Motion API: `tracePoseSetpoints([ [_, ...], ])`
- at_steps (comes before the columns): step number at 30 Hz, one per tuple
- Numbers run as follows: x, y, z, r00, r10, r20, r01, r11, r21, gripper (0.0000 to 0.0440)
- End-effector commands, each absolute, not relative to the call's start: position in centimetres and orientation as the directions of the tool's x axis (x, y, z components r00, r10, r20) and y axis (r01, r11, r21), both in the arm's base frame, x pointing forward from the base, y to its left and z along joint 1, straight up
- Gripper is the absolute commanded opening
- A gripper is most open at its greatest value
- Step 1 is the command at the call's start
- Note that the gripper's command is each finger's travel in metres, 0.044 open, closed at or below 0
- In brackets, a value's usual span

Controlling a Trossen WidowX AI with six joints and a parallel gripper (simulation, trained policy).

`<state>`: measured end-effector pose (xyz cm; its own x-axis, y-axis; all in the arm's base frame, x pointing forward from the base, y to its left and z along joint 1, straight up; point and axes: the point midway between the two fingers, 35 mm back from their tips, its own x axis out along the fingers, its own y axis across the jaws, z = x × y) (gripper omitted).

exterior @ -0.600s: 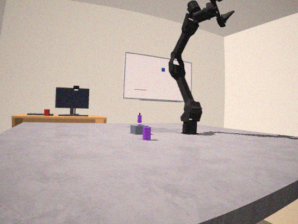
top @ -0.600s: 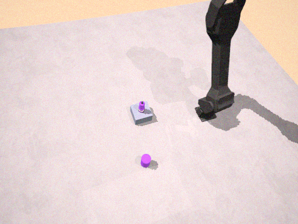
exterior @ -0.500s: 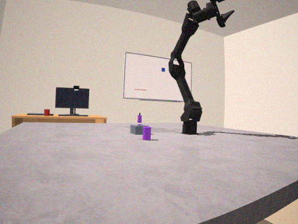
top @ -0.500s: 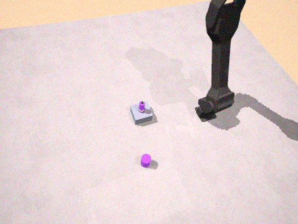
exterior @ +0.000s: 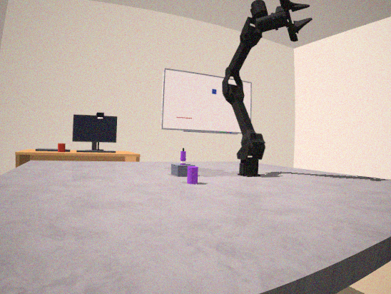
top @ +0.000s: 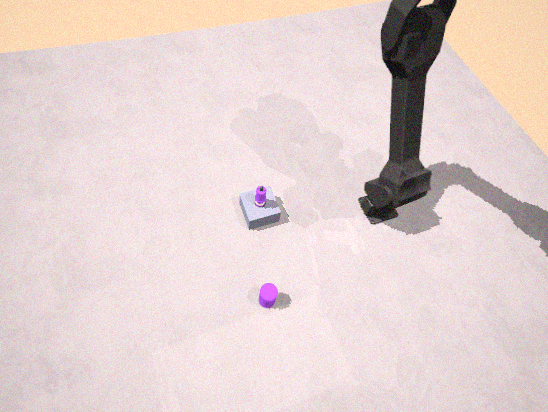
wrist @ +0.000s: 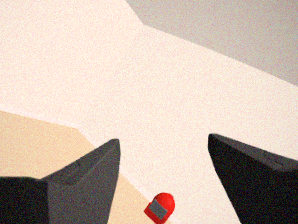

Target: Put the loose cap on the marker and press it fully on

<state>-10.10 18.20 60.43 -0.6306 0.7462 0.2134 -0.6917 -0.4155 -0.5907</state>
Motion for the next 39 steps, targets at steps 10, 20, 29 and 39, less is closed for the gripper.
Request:
tracePoseSetpoints([
  [10, -10.1, 20.0, 56.8, -0.633, 0.771, 0.073, -0.657, -0.484, -0.578, 0.0287],
  [20, -9.9, 21.3, 54.2, -0.629, 0.777, -0.031, -0.633, -0.535, -0.560, 0.0307],
  [29, -9.6, 22.5, 51.8, -0.621, 0.774, -0.122, -0.614, -0.578, -0.538, 0.0317],
  [39, -9.0, 23.7, 49.1, -0.606, 0.765, -0.219, -0.597, -0.619, -0.509, 0.0319],
])
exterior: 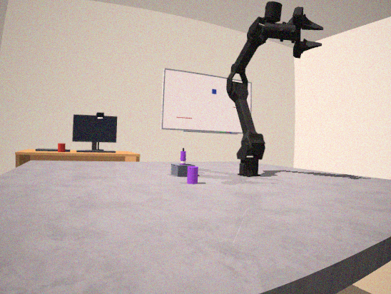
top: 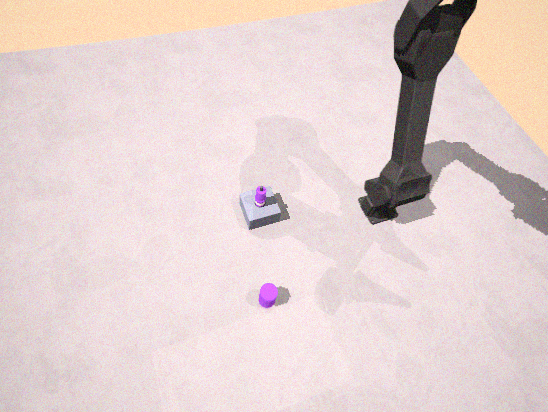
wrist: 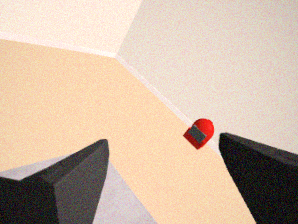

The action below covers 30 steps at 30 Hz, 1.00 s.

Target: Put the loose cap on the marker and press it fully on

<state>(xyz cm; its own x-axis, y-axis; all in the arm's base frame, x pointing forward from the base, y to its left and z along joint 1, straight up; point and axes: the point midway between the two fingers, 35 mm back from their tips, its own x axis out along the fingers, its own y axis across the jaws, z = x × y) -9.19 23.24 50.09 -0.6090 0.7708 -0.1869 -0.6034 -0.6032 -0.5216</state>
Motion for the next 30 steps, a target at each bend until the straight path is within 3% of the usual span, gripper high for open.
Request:
tracePoseSetpoints([
  [1, -9.0, 23.9, 48.8, -0.604, 0.763, -0.228, -0.596, -0.623, -0.506, 0.0319],
  [30, -6.2, 26.9, 41.6, -0.538, 0.700, -0.470, -0.572, -0.712, -0.407, 0.0322],
])
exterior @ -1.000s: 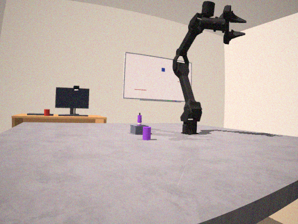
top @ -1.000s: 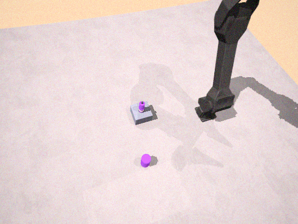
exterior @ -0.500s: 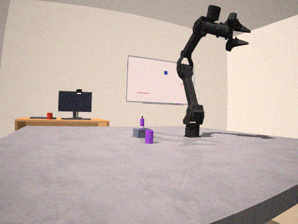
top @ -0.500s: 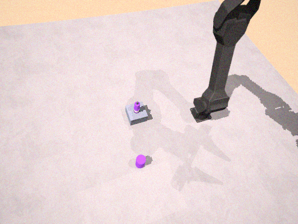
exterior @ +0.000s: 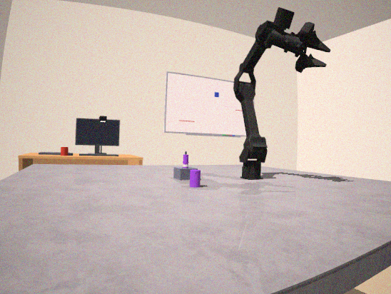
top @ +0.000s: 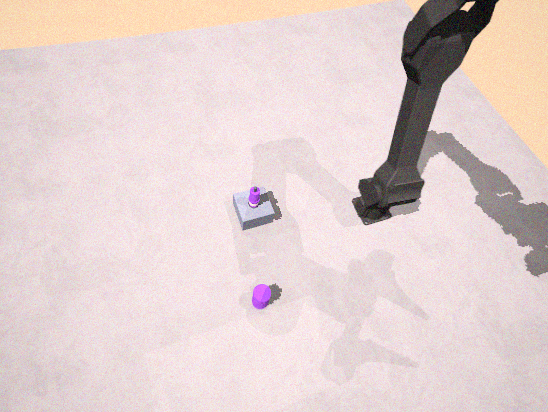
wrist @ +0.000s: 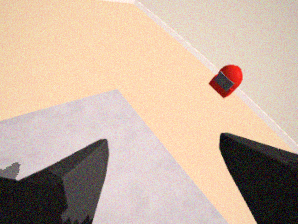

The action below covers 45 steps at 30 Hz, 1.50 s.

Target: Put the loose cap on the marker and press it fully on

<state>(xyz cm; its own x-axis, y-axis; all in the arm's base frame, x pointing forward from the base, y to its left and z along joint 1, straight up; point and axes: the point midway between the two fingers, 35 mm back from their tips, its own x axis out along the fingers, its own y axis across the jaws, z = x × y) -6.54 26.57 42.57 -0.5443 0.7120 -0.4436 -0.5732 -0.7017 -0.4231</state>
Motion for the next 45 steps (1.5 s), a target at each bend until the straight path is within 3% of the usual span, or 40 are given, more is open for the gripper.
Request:
tracePoseSetpoints([
  [1, -6.1, 27.0, 41.4, -0.535, 0.697, -0.477, -0.572, -0.715, -0.403, 0.0322],
  [45, 1.3, 29.6, 32.4, -0.396, 0.547, -0.737, -0.592, -0.766, -0.250, 0.0326],
])
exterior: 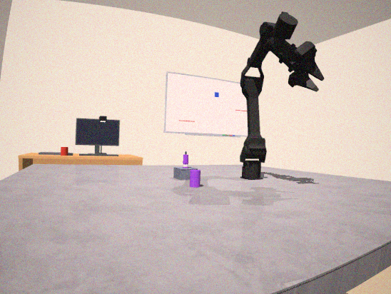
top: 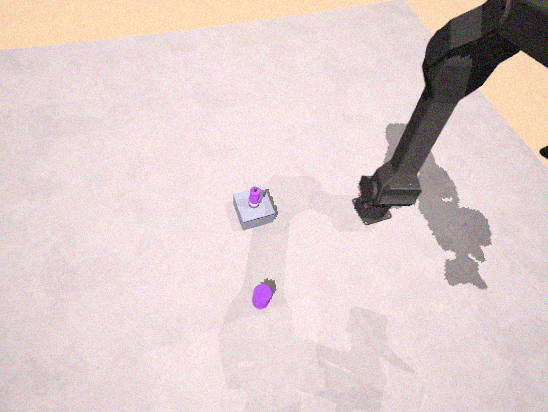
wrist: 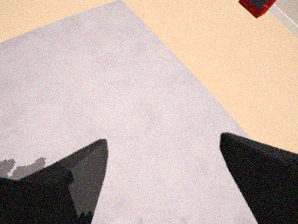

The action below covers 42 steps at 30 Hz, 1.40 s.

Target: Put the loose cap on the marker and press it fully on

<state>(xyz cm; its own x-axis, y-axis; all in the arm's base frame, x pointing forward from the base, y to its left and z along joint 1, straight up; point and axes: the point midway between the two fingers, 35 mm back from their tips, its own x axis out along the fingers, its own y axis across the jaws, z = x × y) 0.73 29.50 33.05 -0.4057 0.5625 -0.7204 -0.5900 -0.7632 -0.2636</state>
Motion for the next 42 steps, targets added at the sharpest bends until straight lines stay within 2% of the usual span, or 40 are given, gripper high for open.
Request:
tracePoseSetpoints([
  [1, 1.5, 29.6, 32.2, -0.393, 0.544, -0.742, -0.593, -0.766, -0.247, 0.0326],
  [42, 11.4, 28.8, 26.1, -0.265, 0.387, -0.883, -0.655, -0.744, -0.129, 0.0328],
])
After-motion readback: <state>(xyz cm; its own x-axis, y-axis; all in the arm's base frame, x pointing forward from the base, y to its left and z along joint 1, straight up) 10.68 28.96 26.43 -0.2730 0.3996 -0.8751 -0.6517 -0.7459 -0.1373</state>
